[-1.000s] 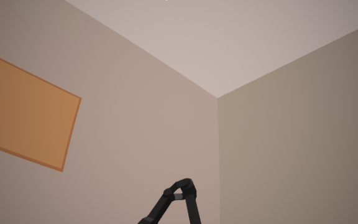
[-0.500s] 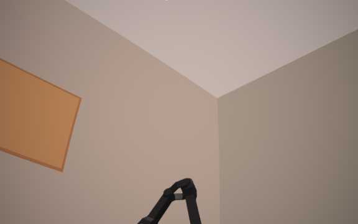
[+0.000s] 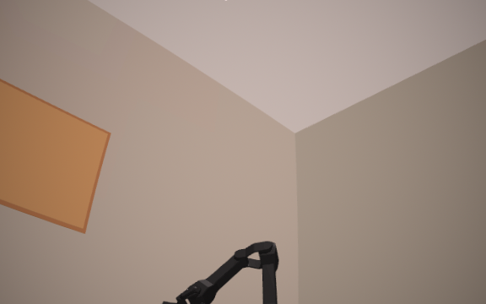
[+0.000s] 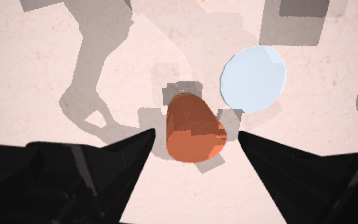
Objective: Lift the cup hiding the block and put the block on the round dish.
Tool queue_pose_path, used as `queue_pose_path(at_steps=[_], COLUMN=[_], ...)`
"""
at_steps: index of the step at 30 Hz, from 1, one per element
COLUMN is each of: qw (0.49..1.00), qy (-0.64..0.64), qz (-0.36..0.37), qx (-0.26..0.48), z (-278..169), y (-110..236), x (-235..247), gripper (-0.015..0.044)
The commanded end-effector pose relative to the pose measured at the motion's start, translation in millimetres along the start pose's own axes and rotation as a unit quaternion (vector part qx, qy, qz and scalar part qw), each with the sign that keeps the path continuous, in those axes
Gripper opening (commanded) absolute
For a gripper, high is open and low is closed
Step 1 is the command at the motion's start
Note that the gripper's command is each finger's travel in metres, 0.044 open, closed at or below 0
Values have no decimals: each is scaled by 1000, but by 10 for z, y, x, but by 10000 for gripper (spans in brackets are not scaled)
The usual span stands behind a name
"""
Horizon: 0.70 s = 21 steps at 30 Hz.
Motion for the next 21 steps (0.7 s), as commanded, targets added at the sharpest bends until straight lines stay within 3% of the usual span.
queue_pose_path(at_steps=[1, 6, 21], qw=[1000, 999, 973], qy=[1, 1, -229], qz=[2, -25, -37], qx=[0, 22, -22], z=[7, -96, 164], y=[44, 236, 242], x=[1, -157, -530], gripper=[387, 260, 260])
Point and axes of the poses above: the point midway between the two fingers, 35 mm back from their tips, its own y axis back along the fingers, its own x axis across the jaws, z = x × y, the point moved 1 cm from there along y, back along the fingers, and after that the axes turned 4 degrees about -y, right-handed, at the moved point
